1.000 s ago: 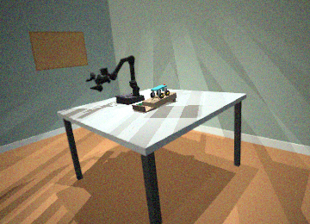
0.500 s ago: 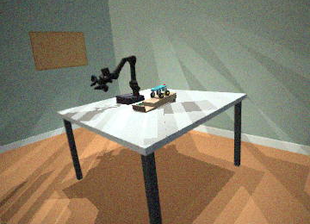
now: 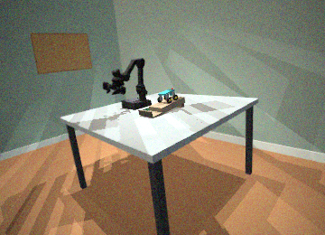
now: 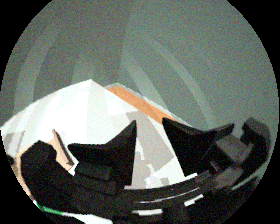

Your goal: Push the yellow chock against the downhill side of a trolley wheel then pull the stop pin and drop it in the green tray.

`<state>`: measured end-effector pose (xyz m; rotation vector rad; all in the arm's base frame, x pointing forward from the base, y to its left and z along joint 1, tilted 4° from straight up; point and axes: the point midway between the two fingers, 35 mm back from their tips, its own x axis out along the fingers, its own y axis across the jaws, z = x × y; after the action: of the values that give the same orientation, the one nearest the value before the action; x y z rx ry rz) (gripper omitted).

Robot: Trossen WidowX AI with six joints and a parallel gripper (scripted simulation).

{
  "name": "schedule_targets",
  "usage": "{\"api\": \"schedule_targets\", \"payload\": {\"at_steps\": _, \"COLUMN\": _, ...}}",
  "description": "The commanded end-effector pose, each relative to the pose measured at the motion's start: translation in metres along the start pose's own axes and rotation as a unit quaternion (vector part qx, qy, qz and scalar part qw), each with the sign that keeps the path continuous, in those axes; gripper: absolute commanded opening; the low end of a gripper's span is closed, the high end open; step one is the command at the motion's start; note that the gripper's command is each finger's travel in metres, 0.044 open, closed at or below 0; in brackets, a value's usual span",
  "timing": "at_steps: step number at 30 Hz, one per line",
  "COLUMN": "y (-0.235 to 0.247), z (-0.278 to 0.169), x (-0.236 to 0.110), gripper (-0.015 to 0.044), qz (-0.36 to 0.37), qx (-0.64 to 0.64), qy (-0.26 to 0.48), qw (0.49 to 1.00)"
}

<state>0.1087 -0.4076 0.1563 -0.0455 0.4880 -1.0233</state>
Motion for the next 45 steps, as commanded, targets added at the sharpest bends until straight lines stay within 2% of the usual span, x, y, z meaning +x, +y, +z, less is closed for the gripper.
{"api": "schedule_targets", "payload": {"at_steps": 1, "y": 0.034, "z": 0.017, "x": 0.002, "gripper": 0.0190, "qz": 0.037, "qx": 0.027, "qy": -0.001, "qw": 0.999}}
{"api": "schedule_targets", "payload": {"at_steps": 11, "y": 0.131, "z": 0.048, "x": -0.007, "gripper": 0.0190, "qz": 0.151, "qx": 0.095, "qy": 0.021, "qw": 0.984}}
{"api": "schedule_targets", "payload": {"at_steps": 22, "y": 0.233, "z": 0.068, "x": -0.044, "gripper": 0.0190, "qz": 0.262, "qx": 0.155, "qy": 0.075, "qw": 0.950}}
{"api": "schedule_targets", "payload": {"at_steps": 33, "y": 0.316, "z": 0.074, "x": -0.104, "gripper": 0.0190, "qz": 0.342, "qx": 0.205, "qy": 0.157, "qw": 0.903}}
{"api": "schedule_targets", "payload": {"at_steps": 45, "y": 0.383, "z": 0.063, "x": -0.194, "gripper": 0.0190, "qz": 0.397, "qx": 0.243, "qy": 0.273, "qw": 0.842}}
